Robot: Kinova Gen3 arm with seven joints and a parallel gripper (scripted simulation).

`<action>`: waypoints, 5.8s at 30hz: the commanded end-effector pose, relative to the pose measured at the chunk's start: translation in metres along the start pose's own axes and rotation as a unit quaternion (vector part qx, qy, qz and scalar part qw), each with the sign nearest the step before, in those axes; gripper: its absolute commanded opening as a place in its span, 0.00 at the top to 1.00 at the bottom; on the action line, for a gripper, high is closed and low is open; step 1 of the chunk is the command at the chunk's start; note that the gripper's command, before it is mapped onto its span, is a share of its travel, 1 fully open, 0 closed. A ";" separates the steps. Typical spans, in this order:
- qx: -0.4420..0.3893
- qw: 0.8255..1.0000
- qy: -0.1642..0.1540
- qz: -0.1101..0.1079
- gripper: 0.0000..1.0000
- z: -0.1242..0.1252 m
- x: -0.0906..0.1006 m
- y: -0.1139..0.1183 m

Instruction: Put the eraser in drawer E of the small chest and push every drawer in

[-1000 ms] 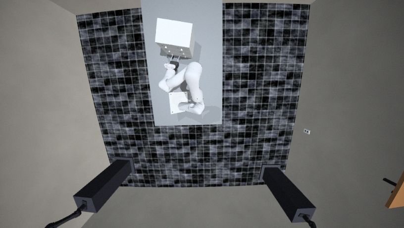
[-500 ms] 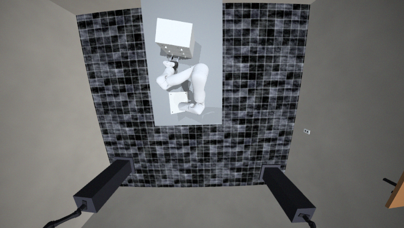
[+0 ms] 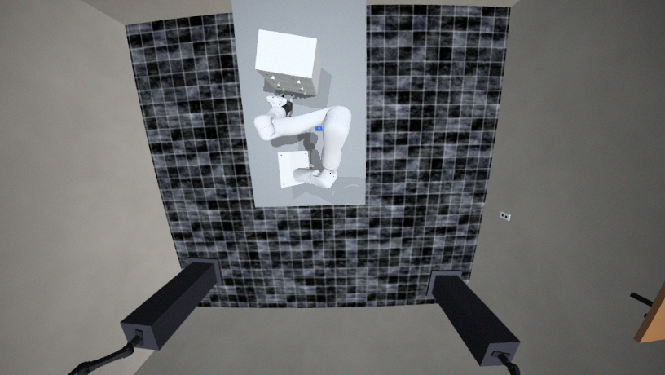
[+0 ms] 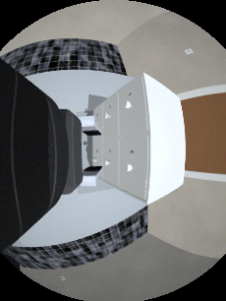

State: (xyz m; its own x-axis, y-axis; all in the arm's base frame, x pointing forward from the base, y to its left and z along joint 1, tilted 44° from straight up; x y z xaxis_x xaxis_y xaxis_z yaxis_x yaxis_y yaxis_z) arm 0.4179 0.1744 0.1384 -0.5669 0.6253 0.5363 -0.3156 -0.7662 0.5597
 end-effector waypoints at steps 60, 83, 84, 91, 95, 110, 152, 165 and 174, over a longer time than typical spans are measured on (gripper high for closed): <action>-0.010 0.965 -0.256 -0.058 0.00 0.023 0.049 -0.004; -0.010 0.963 -0.264 -0.060 0.00 0.024 0.051 -0.004; -0.010 0.963 -0.264 -0.060 0.00 0.024 0.051 -0.004; -0.010 0.963 -0.264 -0.060 0.00 0.024 0.051 -0.004; -0.010 0.963 -0.264 -0.060 0.00 0.024 0.051 -0.004; -0.010 0.963 -0.264 -0.060 0.00 0.017 0.067 0.009; -0.010 0.983 -0.181 -0.041 0.00 -0.003 0.090 0.041; -0.011 0.999 -0.042 -0.008 0.00 -0.013 0.064 0.043; -0.011 0.999 0.044 0.013 0.00 -0.018 0.046 0.044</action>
State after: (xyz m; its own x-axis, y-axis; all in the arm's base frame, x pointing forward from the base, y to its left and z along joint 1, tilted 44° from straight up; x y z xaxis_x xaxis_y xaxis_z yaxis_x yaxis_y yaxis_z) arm 0.3679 0.1697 0.1827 -0.6156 0.5982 0.5129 -0.3374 -0.7883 0.5144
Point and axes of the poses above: the point where the finger pads meet when closed, its own x axis back along the fingers, its own y axis across the jaws, z = x × y, the point moved 4 cm from there along x, back along the fingers, and after that the axes turned 14 degrees about -x, right-handed, at the moved point
